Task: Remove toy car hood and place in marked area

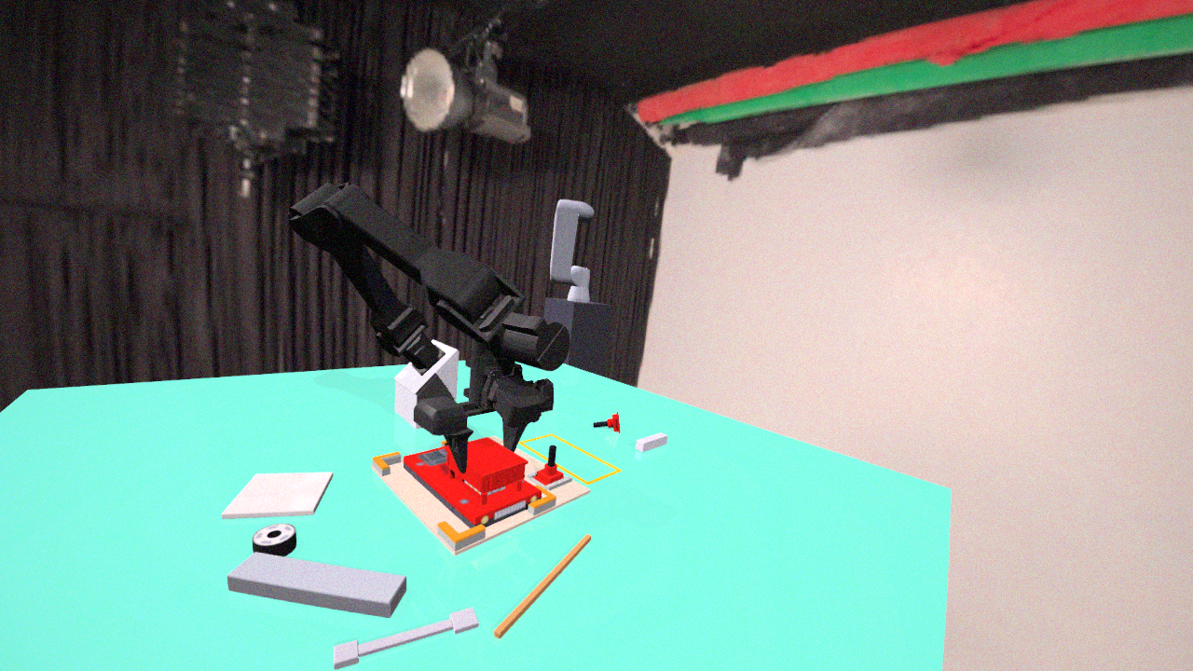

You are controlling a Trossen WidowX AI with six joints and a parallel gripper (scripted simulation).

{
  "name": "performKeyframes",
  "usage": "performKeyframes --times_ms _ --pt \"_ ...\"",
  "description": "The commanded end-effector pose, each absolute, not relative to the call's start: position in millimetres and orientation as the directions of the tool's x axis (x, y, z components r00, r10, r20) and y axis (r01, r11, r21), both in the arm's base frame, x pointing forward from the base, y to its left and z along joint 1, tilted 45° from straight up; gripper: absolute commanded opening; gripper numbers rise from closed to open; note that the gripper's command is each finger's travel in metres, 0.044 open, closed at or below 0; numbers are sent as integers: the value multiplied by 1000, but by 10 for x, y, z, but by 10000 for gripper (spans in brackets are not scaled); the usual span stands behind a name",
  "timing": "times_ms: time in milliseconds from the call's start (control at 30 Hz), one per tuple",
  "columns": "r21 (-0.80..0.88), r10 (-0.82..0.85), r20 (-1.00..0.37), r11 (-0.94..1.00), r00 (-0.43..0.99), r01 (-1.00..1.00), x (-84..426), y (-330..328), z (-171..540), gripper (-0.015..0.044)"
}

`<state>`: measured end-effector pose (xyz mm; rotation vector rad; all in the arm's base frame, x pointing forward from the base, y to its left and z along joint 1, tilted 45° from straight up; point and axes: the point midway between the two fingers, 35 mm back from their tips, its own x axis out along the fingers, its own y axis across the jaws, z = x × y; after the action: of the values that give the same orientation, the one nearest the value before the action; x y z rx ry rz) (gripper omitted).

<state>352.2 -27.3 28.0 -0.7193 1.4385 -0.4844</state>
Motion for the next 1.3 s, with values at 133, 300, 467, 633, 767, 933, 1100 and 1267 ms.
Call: performKeyframes --times_ms 133,300,467,633,767,933,1100,1267 --pt "-697 -689 -717 708 103 -113 3539 -216 341 0" --pt "-696 -689 -718 709 103 -114 3534 -144 411 0" --pt "-696 -688 -718 709 103 -114 3504 58 618 0" --pt "-698 -692 -716 705 97 -125 3487 56 577 0" --pt "-692 -685 -722 710 98 -130 3476 191 468 0" --pt "-678 -672 -734 721 97 -141 3412 514 202 0" --pt "-676 -669 -737 725 98 -137 3328 808 -49 0" --pt "-677 -670 -736 725 99 -130 3203 1080 -300 0"
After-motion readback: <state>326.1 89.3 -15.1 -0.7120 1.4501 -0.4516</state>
